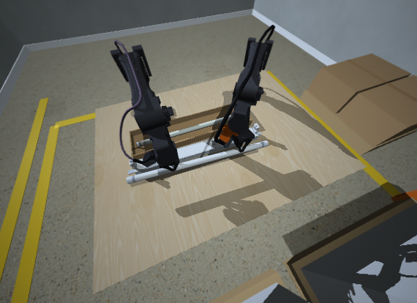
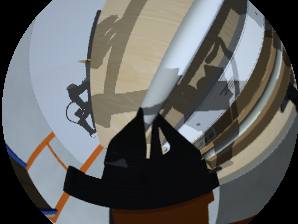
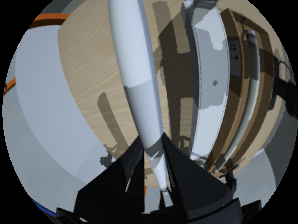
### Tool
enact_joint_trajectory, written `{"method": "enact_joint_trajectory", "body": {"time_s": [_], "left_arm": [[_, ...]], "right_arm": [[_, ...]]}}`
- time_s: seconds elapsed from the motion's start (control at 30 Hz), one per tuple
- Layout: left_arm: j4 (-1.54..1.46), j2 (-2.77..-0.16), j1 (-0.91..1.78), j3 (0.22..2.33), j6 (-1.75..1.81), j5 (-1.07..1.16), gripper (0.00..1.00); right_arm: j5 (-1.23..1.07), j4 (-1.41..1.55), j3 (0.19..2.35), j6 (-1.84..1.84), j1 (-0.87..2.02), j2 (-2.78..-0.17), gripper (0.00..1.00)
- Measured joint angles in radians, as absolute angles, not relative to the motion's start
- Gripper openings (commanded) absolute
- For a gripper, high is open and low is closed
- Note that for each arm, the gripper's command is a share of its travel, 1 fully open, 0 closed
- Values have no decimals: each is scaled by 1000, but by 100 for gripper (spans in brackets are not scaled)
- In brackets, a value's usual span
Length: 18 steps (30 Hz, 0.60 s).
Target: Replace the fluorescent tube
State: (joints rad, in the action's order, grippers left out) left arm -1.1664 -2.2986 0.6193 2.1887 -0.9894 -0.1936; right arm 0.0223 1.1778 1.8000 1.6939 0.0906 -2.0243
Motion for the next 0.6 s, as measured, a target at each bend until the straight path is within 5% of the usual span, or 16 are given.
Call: {"method": "enact_joint_trajectory", "body": {"time_s": [0.6], "left_arm": [[-1148,-2271,624,2145,-983,-196,11]], "right_arm": [[23,1169,1775,1695,94,-2003,11]]}}
